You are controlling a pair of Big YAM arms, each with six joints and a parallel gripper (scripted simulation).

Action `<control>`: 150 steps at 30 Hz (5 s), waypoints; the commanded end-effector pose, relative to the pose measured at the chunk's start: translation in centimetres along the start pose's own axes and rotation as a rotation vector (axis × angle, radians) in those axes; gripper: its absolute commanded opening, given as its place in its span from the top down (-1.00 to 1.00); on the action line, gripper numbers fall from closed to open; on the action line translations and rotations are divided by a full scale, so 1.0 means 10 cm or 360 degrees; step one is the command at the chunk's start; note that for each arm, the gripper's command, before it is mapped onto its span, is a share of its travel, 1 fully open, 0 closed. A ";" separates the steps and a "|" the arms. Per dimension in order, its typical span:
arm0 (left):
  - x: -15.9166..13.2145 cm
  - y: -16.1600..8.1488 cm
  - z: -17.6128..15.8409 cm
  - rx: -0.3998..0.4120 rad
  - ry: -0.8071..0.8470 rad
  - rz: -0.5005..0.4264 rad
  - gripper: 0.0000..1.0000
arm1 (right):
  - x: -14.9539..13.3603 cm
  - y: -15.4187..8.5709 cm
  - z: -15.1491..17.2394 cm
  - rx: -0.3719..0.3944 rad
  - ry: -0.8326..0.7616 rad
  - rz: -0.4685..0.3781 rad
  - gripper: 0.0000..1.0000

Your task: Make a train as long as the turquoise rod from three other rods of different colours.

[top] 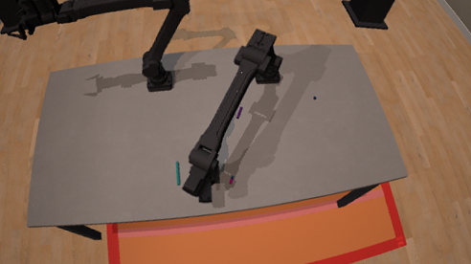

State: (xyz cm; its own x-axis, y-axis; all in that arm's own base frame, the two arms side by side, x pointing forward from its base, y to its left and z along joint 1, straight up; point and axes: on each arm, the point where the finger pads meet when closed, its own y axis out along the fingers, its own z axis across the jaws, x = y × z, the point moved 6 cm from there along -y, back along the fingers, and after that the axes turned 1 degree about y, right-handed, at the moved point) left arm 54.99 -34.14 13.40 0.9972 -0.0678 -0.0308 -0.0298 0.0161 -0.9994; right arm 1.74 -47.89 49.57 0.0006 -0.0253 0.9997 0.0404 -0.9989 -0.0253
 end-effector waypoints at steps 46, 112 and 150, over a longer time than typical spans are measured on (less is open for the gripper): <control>0.14 -0.66 -0.10 -0.0080 -0.0021 -0.0163 0.91 | 0.05 0.06 -0.02 -0.0013 0.0027 -0.0040 -1.00; 0.26 0.43 0.81 -0.0033 0.0542 -0.0139 0.91 | 0.05 0.06 -0.02 -0.0013 0.0027 -0.0040 -1.00; 0.26 0.47 0.82 -0.0031 0.0542 -0.0129 0.91 | 0.05 0.06 -0.02 -0.0013 0.0027 -0.0040 -1.00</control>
State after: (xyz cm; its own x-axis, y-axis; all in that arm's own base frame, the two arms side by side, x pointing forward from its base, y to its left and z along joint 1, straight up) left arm 57.16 -25.60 6.61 0.9251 -0.3796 -0.0025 -0.0017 0.0024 -1.0000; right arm 1.74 -47.89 49.57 0.0006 -0.0253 0.9997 0.0404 -0.9989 -0.0253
